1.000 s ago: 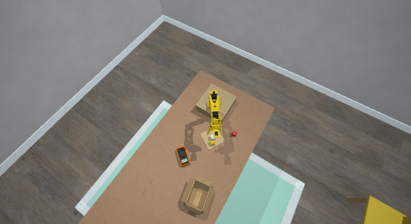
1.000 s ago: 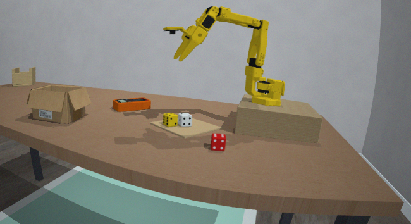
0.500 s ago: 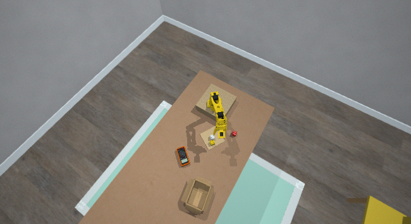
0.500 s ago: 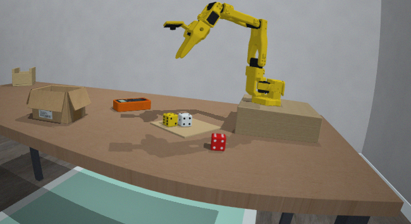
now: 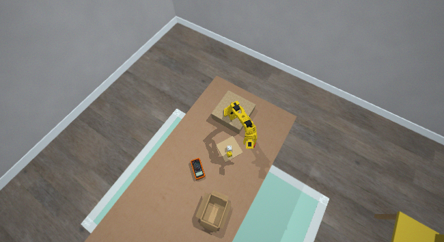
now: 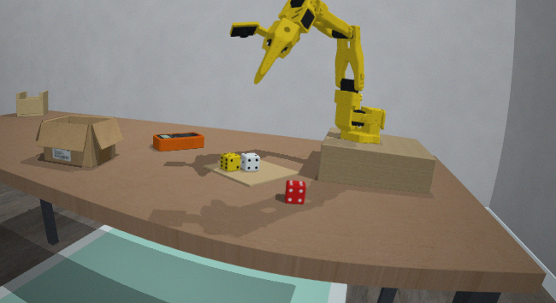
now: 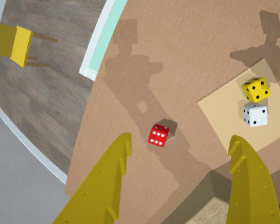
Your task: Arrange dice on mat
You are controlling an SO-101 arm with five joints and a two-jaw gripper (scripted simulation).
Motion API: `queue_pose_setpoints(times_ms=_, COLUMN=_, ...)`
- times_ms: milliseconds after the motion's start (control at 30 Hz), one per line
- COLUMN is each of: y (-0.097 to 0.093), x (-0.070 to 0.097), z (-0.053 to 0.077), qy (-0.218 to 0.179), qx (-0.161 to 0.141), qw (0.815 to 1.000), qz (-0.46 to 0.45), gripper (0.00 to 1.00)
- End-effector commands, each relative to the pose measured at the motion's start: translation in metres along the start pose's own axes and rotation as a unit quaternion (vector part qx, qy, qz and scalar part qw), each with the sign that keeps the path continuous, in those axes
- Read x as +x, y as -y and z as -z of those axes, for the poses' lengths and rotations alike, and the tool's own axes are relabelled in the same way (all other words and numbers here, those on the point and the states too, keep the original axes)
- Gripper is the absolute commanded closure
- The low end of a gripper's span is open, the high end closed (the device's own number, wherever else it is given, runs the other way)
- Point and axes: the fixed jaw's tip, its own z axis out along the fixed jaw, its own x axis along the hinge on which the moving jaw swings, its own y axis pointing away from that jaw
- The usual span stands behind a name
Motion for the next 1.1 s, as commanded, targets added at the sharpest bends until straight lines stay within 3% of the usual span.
queue_pose_setpoints(times_ms=0, y=-0.023, x=0.011, z=-0.003, qy=-0.025, qx=-0.006, qw=0.999, qz=-0.031, gripper=0.65)
queue_pose_setpoints(times_ms=233, y=-0.051, x=0.03, z=-0.004, qy=-0.046, qx=-0.023, qw=0.996, qz=-0.071, gripper=0.65)
queue_pose_setpoints(times_ms=500, y=-0.063, x=0.041, z=-0.003, qy=-0.057, qx=-0.03, qw=0.994, qz=-0.09, gripper=0.65)
queue_pose_setpoints(times_ms=933, y=-0.068, x=0.045, z=-0.003, qy=-0.061, qx=-0.031, qw=0.993, qz=-0.097, gripper=0.65)
queue_pose_setpoints(times_ms=1067, y=-0.065, x=0.048, z=-0.01, qy=-0.068, qx=-0.02, qw=0.993, qz=-0.096, gripper=0.65)
